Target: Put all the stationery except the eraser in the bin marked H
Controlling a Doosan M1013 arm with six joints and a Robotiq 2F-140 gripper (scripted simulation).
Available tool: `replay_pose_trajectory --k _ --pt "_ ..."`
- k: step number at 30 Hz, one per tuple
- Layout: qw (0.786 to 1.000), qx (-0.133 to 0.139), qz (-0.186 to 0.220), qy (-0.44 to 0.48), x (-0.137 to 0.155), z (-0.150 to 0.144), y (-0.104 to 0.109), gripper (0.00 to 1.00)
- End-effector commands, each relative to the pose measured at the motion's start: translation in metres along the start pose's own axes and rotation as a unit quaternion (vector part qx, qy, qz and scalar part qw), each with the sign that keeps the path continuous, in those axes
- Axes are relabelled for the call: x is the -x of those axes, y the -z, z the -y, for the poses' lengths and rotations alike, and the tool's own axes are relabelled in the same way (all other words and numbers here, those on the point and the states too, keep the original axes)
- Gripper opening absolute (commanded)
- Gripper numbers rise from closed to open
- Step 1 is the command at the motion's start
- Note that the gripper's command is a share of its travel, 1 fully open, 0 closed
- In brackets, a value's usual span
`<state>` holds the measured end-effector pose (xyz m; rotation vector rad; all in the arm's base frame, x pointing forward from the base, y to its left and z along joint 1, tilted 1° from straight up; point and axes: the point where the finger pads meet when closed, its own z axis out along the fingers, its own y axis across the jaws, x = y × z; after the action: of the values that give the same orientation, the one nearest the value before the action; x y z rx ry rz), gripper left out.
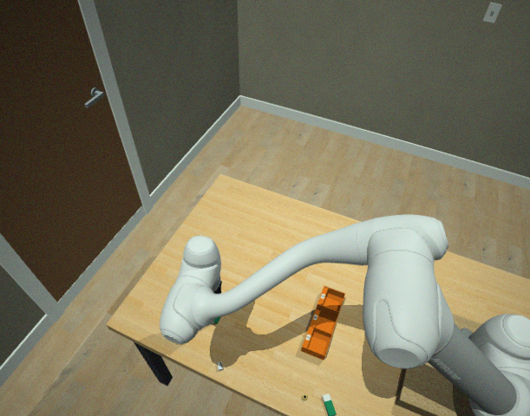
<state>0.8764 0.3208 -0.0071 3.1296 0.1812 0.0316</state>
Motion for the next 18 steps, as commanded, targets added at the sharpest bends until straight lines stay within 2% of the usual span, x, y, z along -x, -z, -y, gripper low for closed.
replay_pose_trajectory --k 1,18 --pt "1.0 0.0 0.0 0.0 0.0 0.0 0.0 0.29" --pt "1.0 0.0 0.0 0.0 0.0 0.0 0.05 0.29"
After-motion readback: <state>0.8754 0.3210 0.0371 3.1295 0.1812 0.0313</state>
